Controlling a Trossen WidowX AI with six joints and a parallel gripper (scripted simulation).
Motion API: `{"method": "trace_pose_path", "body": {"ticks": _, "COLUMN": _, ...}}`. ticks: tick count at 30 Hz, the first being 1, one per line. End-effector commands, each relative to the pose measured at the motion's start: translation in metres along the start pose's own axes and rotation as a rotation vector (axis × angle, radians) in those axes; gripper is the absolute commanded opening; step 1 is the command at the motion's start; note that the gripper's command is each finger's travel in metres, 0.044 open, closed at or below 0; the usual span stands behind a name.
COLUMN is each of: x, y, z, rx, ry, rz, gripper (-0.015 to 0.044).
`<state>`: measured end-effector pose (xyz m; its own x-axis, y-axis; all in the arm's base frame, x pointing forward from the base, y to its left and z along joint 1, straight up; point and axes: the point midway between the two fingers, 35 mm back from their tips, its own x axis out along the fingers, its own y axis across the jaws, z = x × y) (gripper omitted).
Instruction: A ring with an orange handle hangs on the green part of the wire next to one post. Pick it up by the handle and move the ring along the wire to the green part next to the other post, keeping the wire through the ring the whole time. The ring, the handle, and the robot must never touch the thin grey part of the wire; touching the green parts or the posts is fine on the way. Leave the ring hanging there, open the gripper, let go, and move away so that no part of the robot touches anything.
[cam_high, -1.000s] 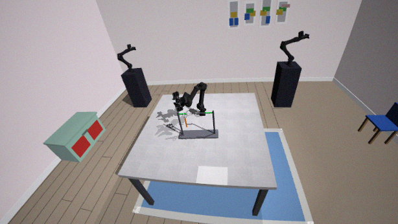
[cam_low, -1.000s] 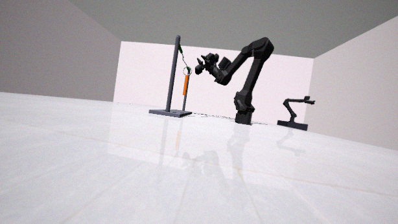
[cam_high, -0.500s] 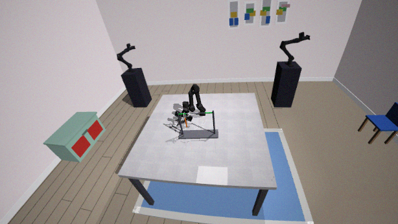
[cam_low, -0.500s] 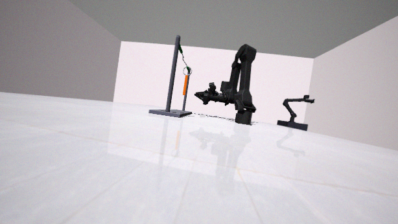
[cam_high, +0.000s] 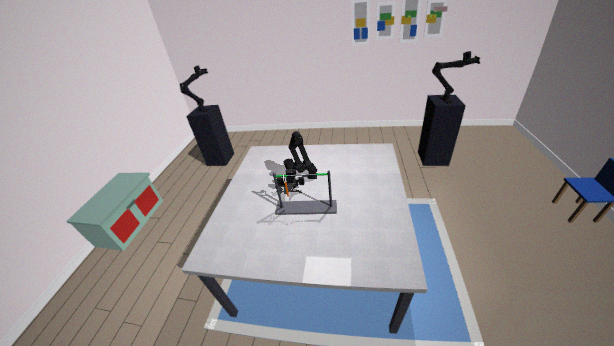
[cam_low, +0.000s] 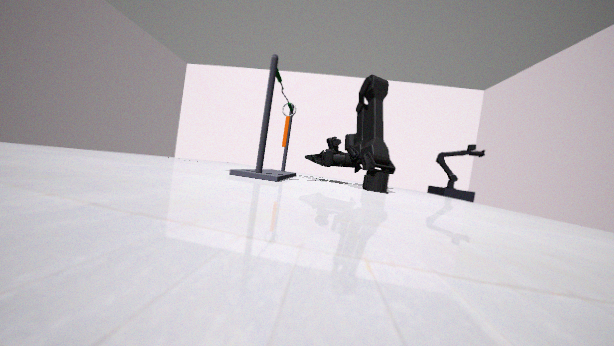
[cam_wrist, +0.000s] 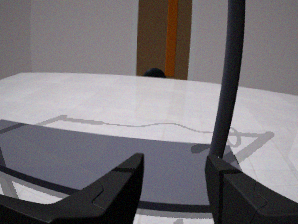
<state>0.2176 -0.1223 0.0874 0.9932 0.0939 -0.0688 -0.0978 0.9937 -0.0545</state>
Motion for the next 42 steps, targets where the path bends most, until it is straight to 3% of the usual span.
{"method": "trace_pose_path", "body": {"ticks": 1, "x": 0.001, "y": 0.003, "z": 0.0, "rx": 0.02, "ry": 0.002, "rz": 0.005, "gripper": 0.016}}
{"method": "trace_pose_path", "body": {"ticks": 14, "x": 0.047, "y": 0.004, "z": 0.05, "rx": 0.043, "ry": -0.076, "rz": -0.031, "gripper": 0.016}}
{"method": "trace_pose_path", "body": {"ticks": 42, "x": 0.078, "y": -0.001, "z": 0.055, "rx": 0.043, "ry": -0.081, "rz": -0.031, "gripper": 0.016}}
